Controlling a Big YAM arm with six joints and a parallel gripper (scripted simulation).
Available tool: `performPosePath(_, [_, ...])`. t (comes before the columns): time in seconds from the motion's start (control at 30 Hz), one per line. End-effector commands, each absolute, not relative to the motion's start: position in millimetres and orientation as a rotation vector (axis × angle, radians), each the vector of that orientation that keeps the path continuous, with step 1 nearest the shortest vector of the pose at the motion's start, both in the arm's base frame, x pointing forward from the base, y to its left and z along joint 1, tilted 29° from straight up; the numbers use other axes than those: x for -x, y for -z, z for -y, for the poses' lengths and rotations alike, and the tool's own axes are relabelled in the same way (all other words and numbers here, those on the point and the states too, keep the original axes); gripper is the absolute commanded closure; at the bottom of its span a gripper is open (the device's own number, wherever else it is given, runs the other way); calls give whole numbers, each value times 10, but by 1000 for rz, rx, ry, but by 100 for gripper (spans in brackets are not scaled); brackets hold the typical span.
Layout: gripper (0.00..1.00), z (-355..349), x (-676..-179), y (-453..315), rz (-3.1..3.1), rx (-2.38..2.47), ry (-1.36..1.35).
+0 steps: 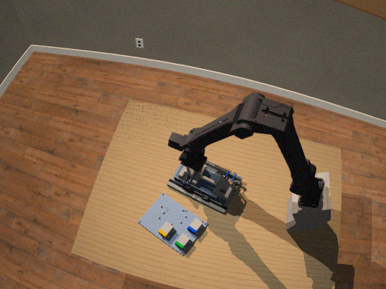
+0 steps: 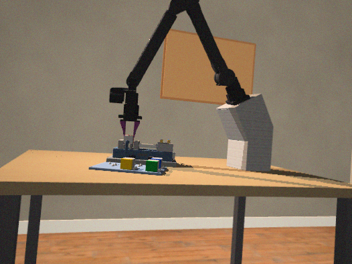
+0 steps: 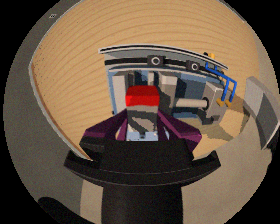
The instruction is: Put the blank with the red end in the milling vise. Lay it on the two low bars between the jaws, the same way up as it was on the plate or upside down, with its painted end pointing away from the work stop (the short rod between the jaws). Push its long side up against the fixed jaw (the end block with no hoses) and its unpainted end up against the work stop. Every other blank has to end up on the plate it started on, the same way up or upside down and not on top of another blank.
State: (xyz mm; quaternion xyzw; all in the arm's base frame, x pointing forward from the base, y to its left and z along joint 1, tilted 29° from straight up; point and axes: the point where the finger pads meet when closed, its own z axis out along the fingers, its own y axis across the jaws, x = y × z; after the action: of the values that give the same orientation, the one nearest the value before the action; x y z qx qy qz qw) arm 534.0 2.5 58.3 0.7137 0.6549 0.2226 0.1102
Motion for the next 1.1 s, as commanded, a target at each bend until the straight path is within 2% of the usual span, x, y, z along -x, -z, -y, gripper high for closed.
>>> performPosePath(0.0, [100, -101, -5510, -722, -1911, -2077, -686])
performPosePath(1.07, [100, -101, -5514, -752, -1907, -2072, -692])
